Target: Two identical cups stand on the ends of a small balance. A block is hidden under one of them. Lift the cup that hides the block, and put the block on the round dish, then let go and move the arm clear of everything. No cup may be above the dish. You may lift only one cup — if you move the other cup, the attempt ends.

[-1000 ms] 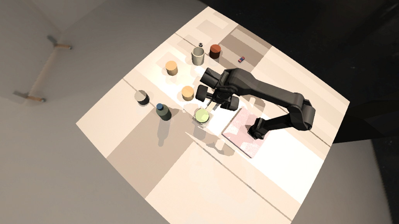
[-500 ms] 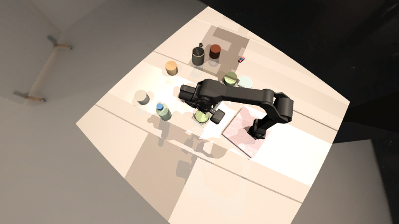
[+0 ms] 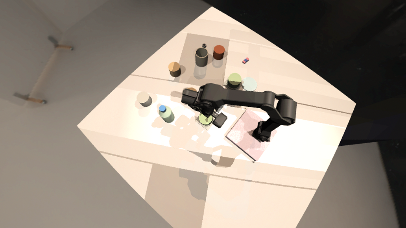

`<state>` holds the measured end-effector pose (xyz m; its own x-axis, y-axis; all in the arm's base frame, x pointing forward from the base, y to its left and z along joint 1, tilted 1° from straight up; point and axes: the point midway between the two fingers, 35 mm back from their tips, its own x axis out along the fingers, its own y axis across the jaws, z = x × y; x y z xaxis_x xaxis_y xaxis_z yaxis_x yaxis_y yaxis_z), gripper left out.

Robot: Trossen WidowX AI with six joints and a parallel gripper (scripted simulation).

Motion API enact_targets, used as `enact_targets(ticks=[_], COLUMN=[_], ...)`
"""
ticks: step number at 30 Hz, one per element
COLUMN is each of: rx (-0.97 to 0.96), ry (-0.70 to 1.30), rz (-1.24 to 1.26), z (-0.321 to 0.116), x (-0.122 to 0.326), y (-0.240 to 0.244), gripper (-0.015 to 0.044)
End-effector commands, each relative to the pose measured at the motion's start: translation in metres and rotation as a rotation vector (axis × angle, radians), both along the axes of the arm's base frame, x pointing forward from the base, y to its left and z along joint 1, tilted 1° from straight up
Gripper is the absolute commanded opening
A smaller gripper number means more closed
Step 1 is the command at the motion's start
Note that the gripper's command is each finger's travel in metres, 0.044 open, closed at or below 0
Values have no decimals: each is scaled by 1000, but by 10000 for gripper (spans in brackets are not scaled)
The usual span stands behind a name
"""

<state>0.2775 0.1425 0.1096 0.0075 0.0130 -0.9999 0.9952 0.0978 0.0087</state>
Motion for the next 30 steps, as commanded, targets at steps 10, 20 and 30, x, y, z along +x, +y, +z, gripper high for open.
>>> enact_targets(ticks=[10, 20, 30], rx=[-4, -4, -4], ry=[-1, 0, 0], rz=[-4, -4, -4], z=[-21, -37, -53], x=[1, 1, 1], y=[0, 0, 0], gripper=[440, 440, 440])
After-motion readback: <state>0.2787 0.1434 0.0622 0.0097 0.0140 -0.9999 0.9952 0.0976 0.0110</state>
